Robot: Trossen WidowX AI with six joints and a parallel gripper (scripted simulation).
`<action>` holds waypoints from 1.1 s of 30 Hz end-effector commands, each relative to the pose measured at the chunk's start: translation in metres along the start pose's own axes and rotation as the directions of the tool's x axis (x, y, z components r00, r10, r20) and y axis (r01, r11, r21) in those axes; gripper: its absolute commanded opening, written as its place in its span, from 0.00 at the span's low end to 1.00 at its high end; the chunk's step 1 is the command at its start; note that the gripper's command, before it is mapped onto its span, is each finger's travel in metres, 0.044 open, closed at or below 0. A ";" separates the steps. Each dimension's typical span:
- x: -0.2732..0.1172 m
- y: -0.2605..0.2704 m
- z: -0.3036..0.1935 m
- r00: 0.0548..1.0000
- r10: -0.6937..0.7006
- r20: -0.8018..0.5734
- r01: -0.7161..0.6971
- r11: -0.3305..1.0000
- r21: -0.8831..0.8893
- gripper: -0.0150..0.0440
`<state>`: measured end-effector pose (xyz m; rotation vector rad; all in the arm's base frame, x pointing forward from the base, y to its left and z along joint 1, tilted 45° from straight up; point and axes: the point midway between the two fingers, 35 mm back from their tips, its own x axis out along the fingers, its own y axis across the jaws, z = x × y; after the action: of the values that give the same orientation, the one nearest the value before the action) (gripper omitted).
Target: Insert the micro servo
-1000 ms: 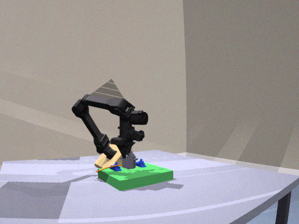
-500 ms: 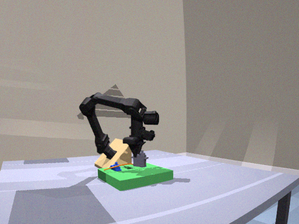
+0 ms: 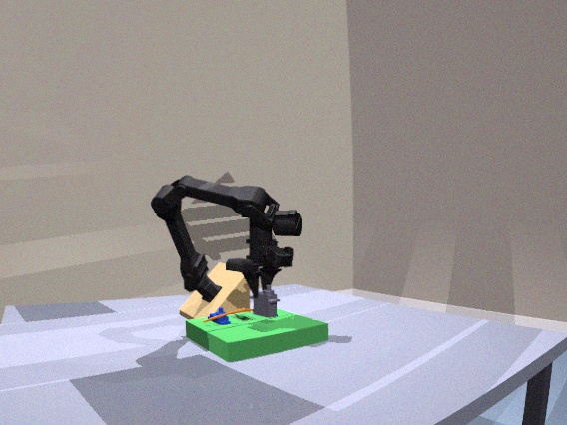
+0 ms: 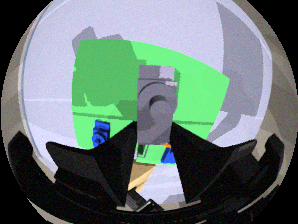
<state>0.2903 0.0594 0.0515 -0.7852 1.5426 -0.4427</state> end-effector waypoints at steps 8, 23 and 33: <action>-0.001 0.002 0.001 1.000 0.004 0.003 -0.005 0.982 0.189 0.25; -0.001 0.011 -0.048 1.000 0.005 0.001 -0.005 0.982 0.187 0.25; -0.001 0.021 -0.095 1.000 0.006 -0.001 -0.005 0.983 0.185 0.25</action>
<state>0.2104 0.0581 0.0494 -0.6410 1.4829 -0.5772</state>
